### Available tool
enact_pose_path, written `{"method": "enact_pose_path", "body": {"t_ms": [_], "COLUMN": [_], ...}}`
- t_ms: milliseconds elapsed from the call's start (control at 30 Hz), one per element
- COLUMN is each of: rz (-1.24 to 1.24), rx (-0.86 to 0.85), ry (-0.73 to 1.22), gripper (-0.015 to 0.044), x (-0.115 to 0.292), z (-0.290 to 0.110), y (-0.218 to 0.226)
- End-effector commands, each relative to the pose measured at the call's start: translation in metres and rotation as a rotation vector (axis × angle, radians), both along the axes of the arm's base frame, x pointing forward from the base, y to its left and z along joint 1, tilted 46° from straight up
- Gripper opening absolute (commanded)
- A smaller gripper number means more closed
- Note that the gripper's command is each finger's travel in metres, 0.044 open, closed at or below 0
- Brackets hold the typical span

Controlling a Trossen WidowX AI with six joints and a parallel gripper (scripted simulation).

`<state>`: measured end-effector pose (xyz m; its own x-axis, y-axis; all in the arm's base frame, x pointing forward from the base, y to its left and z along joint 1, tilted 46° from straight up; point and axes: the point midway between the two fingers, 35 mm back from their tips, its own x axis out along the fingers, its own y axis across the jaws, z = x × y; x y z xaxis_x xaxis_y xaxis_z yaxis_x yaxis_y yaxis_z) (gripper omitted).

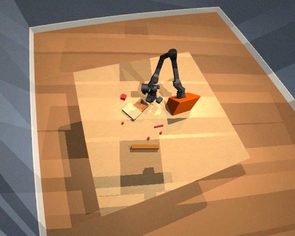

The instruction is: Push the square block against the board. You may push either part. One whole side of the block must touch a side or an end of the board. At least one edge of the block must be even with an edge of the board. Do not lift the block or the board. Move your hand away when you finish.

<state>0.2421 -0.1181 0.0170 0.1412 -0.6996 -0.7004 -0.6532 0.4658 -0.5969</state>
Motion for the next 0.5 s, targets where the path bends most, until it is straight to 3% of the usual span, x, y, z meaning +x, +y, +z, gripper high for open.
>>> {"method": "enact_pose_path", "body": {"t_ms": [0,233,467], "rz": [0.006,-0.001,-0.166], "rx": [-0.006,0.001,0.037], "ry": [-0.027,-0.044,-0.21], "gripper": [0.0,0.0,0.0], "x": [0.0,0.003,0.025], "z": [0.027,0.027,0.034], "y": [0.021,0.022,0.022]}}
